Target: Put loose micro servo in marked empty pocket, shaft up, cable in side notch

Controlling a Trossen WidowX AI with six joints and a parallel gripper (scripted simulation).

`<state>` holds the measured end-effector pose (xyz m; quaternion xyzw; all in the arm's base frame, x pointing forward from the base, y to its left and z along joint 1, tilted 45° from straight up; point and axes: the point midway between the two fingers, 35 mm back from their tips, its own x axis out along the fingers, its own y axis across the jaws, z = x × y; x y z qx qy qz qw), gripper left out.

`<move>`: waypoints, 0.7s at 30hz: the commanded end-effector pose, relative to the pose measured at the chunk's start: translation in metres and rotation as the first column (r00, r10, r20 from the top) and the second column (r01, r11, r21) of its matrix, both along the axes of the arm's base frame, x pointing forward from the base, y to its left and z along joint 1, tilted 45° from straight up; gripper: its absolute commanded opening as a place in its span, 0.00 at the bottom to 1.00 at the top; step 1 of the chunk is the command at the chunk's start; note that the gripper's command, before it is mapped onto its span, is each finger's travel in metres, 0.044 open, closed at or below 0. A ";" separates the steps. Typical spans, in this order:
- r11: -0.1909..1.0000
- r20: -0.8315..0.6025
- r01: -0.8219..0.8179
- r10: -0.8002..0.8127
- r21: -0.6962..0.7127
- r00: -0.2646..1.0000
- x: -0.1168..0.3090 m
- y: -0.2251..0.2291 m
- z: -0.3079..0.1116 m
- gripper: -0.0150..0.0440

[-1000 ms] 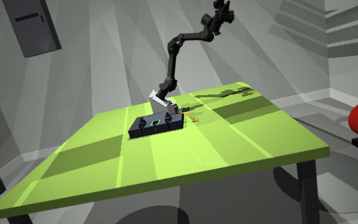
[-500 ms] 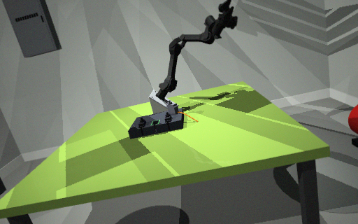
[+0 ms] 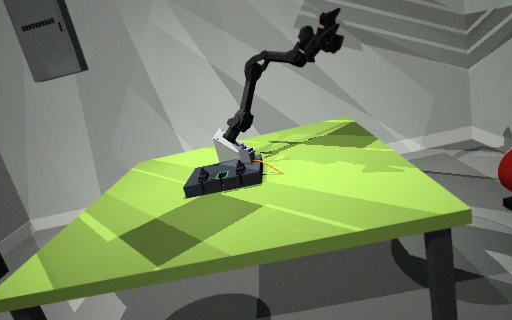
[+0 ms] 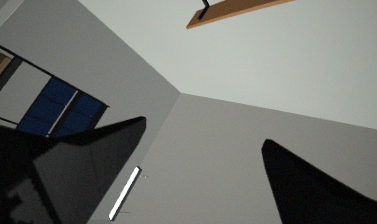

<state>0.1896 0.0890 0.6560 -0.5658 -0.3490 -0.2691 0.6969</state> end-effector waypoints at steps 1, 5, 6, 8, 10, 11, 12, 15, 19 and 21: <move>0.998 -0.057 -0.004 0.000 -0.066 0.998 0.021 0.013 -0.016 1.00; 0.991 -0.120 -0.012 -0.004 -0.136 0.993 0.042 0.025 -0.032 1.00; 0.988 -0.136 -0.016 -0.005 -0.152 0.991 0.047 0.028 -0.037 1.00; 0.983 -0.170 -0.026 -0.005 -0.184 0.985 0.058 0.033 -0.046 1.00; 0.976 -0.204 -0.038 -0.007 -0.213 0.979 0.068 0.037 -0.056 1.00; 0.973 -0.222 -0.044 -0.007 -0.227 0.975 0.073 0.039 -0.061 1.00; 0.969 -0.241 -0.051 -0.008 -0.240 0.971 0.078 0.041 -0.066 1.00; 0.959 -0.296 -0.074 -0.011 -0.275 0.955 0.092 0.046 -0.082 1.00; 0.944 -0.370 -0.105 -0.019 -0.313 0.929 0.111 0.050 -0.105 1.00; 0.936 -0.410 -0.123 -0.024 -0.330 0.912 0.120 0.052 -0.117 1.00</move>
